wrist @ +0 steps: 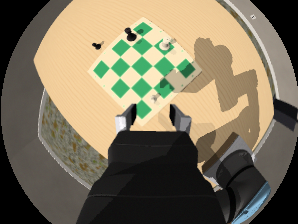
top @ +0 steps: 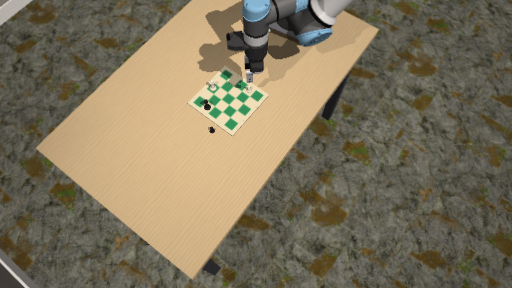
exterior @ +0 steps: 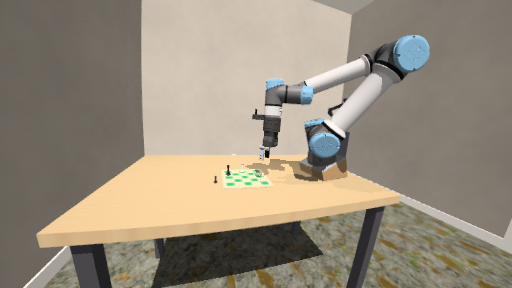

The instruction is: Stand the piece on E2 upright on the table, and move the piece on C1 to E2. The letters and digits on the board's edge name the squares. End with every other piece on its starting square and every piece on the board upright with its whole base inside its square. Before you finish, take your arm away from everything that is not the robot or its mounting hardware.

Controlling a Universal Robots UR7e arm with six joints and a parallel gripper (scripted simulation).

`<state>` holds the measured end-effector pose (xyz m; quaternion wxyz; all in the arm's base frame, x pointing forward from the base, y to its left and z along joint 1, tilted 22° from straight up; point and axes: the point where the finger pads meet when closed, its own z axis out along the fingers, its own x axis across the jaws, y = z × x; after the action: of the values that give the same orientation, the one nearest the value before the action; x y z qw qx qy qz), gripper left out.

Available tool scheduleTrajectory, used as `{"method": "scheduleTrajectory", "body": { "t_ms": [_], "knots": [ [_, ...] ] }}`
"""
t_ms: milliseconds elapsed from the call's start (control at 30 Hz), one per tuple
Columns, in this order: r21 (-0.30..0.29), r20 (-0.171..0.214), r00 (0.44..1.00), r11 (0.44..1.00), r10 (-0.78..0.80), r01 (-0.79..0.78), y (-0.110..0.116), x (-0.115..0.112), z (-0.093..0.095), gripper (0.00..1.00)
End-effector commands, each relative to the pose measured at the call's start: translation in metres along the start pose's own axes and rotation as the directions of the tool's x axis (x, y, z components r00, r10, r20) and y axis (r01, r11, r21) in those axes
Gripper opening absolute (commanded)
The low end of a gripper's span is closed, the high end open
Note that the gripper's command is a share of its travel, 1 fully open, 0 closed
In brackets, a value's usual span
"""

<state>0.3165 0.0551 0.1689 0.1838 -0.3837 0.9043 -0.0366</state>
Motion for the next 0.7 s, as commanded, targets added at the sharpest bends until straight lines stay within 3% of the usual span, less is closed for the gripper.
{"method": "scheduleTrajectory", "body": {
  "t_ms": [0,467,667],
  "knots": [
    [0.002,0.001,1.0,1.0,-0.001,0.001,0.0,0.0,-0.014,1.0],
    [0.002,0.001,1.0,1.0,-0.001,0.001,0.0,0.0,-0.066,1.0],
    [0.002,0.001,1.0,1.0,-0.001,0.001,0.0,0.0,-0.075,1.0]
  ]
}}
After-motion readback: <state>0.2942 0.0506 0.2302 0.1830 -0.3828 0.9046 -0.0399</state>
